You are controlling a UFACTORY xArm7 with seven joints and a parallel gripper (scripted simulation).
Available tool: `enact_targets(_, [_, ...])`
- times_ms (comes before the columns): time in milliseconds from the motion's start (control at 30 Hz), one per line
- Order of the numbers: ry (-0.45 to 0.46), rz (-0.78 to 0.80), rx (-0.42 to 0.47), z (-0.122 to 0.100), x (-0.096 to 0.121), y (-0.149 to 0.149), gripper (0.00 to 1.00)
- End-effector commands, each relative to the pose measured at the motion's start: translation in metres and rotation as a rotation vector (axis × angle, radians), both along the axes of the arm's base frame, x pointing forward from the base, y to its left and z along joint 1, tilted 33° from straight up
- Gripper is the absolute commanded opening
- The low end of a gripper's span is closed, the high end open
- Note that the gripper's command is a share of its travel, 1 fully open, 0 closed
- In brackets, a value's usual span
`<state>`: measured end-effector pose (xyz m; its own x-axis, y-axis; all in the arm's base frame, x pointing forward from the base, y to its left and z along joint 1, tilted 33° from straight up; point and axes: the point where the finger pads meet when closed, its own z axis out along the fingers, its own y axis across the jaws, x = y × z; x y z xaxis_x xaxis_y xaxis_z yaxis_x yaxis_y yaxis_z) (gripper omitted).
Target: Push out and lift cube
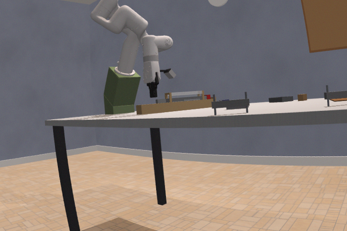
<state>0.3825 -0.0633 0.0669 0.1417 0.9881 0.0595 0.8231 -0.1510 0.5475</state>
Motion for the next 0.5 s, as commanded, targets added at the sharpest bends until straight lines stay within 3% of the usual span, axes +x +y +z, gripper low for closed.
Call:
enact_targets(0, [0.004, 0.003, 0.006, 0.024, -0.015, 0.001, 0.00])
enact_targets(133, [0.004, 0.003, 0.006, 0.036, -0.022, 0.001, 0.00])
enact_targets(467, [0.004, 0.003, 0.006, 0.037, -0.023, 0.001, 0.00])
